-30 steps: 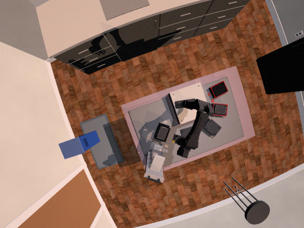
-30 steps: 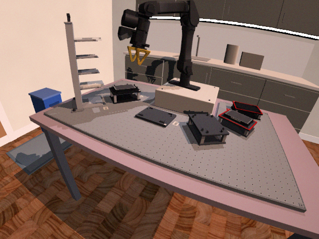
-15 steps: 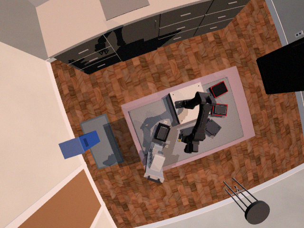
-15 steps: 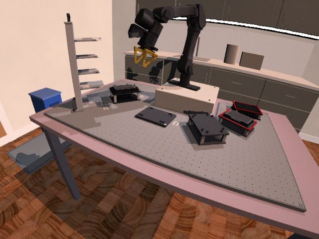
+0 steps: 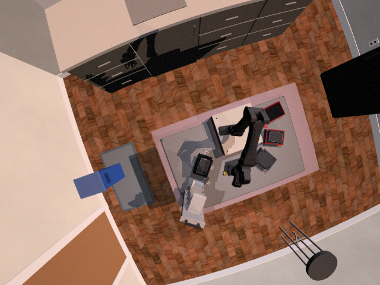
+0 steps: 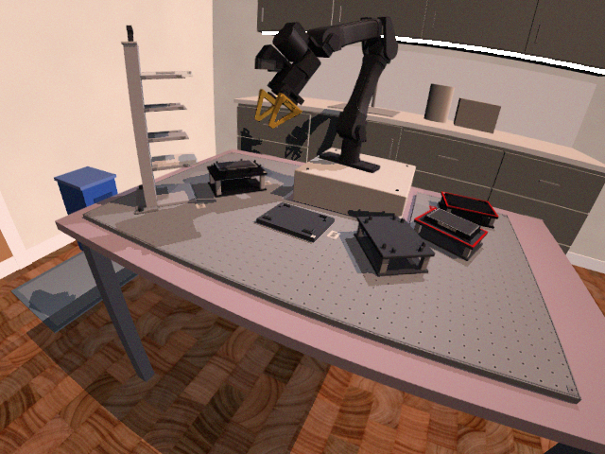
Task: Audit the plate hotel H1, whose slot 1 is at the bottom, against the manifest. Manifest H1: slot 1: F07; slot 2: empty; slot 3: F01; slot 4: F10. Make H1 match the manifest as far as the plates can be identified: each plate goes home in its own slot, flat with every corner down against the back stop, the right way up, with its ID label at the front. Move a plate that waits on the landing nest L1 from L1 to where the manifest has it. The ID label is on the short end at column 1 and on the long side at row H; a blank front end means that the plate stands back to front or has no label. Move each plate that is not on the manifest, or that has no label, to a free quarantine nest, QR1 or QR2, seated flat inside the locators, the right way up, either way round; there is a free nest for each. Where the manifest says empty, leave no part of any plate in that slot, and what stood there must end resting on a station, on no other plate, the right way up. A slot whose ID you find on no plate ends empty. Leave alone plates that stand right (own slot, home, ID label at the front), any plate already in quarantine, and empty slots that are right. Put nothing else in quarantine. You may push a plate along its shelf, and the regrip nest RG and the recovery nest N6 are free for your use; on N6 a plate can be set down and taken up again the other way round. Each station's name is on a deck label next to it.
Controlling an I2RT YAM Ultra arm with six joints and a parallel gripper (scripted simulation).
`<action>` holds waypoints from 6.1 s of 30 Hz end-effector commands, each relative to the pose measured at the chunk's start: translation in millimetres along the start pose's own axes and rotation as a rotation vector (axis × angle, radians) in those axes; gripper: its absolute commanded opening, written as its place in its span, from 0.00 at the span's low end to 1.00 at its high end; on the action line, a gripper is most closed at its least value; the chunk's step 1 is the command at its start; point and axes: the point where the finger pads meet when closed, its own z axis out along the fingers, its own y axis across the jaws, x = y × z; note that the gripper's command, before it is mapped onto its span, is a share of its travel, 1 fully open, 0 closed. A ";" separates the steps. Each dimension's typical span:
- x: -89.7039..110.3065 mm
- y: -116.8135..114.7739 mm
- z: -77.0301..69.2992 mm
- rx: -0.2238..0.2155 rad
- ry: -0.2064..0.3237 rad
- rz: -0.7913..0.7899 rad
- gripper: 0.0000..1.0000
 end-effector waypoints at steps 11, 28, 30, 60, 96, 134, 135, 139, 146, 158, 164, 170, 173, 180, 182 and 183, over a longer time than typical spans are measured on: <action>-16.3 0.3 -4.7 0.002 -0.256 0.012 1.00; -12.4 9.1 -7.7 0.003 -0.419 0.013 1.00; -11.1 12.1 -8.6 0.002 -0.419 0.013 1.00; 31.2 89.4 -39.5 0.000 -0.416 0.016 1.00; 69.6 128.6 -42.8 0.000 -0.414 0.017 1.00; 69.5 128.6 -42.7 0.000 -0.414 0.017 1.00; 69.5 128.6 -42.7 0.000 -0.414 0.017 1.00; 69.5 128.6 -42.7 0.000 -0.414 0.017 1.00; 61.6 128.5 -53.5 0.000 -0.414 0.017 1.00; 45.4 110.7 -50.0 0.000 -0.415 0.017 1.00; 36.6 97.9 -43.5 0.000 -0.415 0.016 1.00; 27.8 85.2 -37.1 0.000 -0.416 0.016 1.00; 23.0 77.1 -33.6 0.000 -0.416 0.016 1.00; 14.1 56.4 -27.1 0.001 -0.417 0.015 1.00; 14.1 56.4 -27.1 0.001 -0.417 0.015 1.00; 12.9 53.4 -26.1 0.001 -0.417 0.015 1.00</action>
